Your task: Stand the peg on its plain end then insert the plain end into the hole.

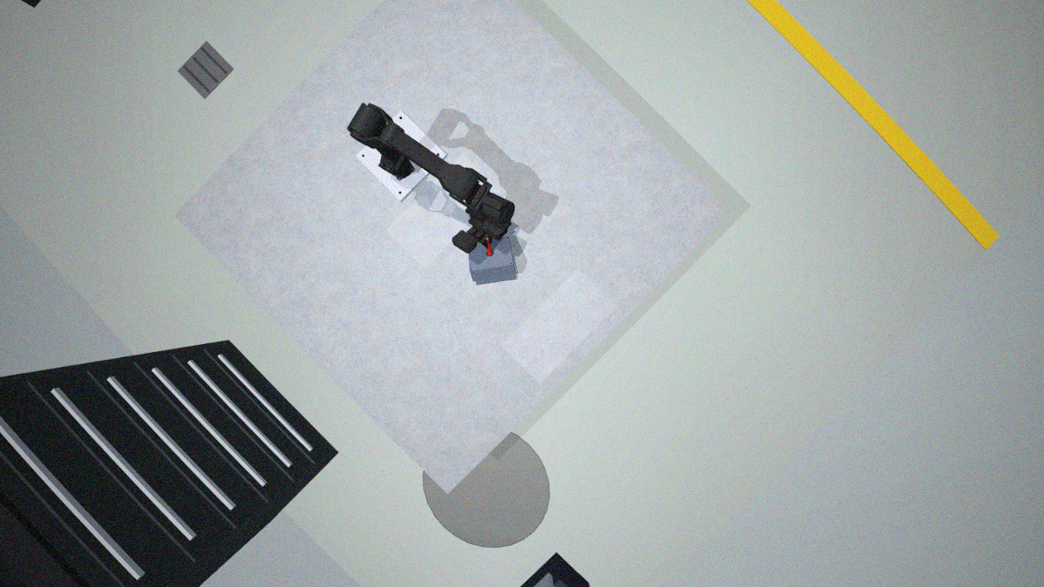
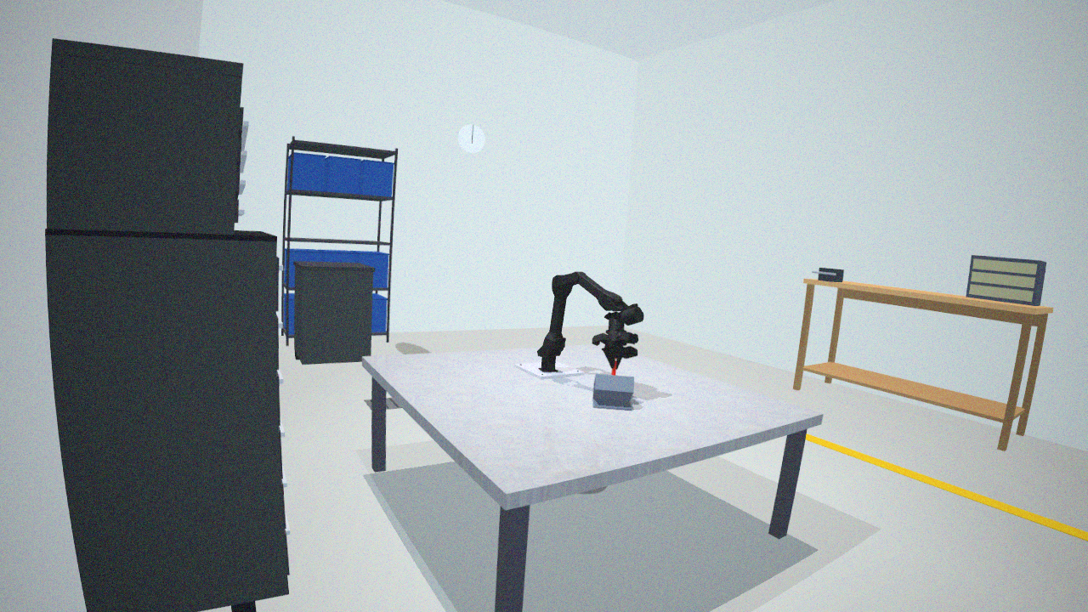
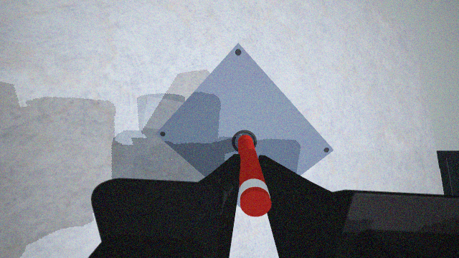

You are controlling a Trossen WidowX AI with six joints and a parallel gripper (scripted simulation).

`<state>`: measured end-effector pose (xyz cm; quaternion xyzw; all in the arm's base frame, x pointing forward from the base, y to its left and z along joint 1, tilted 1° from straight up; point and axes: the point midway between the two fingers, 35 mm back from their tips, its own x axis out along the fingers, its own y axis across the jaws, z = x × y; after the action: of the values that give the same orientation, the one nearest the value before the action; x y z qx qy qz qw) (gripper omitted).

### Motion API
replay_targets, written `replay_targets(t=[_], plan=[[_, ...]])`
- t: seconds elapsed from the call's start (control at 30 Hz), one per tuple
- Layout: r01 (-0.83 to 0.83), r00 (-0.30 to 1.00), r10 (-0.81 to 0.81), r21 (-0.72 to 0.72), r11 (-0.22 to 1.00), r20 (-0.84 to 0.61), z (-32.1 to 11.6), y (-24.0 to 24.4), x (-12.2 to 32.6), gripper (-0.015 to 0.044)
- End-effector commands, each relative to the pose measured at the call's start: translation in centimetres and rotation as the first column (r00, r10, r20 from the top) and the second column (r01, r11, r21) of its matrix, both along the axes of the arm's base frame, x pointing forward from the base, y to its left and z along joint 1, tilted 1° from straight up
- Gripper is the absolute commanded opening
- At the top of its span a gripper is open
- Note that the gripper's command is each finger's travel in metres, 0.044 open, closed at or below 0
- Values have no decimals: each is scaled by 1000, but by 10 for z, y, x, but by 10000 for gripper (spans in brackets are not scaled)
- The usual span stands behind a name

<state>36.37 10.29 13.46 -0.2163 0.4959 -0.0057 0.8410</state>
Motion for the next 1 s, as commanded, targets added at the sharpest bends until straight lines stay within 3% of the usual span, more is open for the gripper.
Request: replay_targets(t=[0.0,0.97], plan=[[-5,1000,5,-1,1000,-3,-3,0,1,0],[-5,1000,5,-1,1000,-3,-17,-3,9,0]])
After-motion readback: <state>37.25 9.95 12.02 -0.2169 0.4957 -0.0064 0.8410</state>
